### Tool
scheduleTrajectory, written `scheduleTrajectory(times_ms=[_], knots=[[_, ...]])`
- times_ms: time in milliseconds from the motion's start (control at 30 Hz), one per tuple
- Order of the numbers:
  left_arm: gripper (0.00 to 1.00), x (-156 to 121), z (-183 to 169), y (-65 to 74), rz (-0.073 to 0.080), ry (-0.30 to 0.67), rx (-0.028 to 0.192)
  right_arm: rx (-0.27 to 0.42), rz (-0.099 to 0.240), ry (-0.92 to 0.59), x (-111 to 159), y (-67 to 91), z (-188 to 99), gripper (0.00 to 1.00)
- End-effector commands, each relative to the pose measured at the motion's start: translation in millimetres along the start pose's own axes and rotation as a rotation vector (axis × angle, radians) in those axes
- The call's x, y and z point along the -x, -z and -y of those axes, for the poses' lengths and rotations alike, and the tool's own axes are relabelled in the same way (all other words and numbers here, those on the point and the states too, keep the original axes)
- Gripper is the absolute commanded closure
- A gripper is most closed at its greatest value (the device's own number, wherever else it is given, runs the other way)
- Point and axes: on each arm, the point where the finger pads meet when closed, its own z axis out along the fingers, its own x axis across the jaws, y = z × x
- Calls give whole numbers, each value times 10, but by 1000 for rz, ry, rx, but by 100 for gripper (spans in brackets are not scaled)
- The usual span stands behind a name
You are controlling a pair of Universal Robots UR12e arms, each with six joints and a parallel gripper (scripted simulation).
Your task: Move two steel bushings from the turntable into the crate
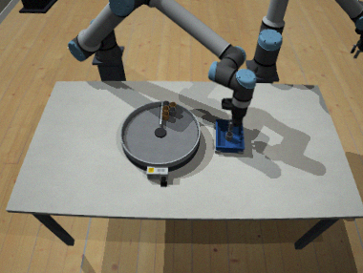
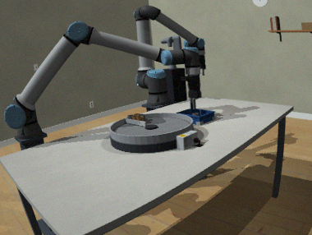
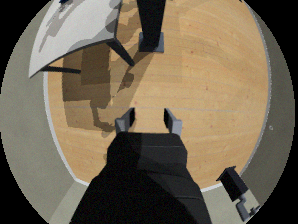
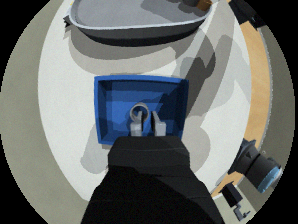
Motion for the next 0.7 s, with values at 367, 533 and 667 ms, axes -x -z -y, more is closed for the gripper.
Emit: scheduleTrajectory(times_ms=[367,533,667], knots=[[0,2,-7,9,0,0,2,1,1,0,3,495,-4,62],[0,2,-7,9,0,0,2,1,1,0,3,515,-4,62],[0,2,-7,9,0,0,2,1,1,0,3,515,-4,62]])
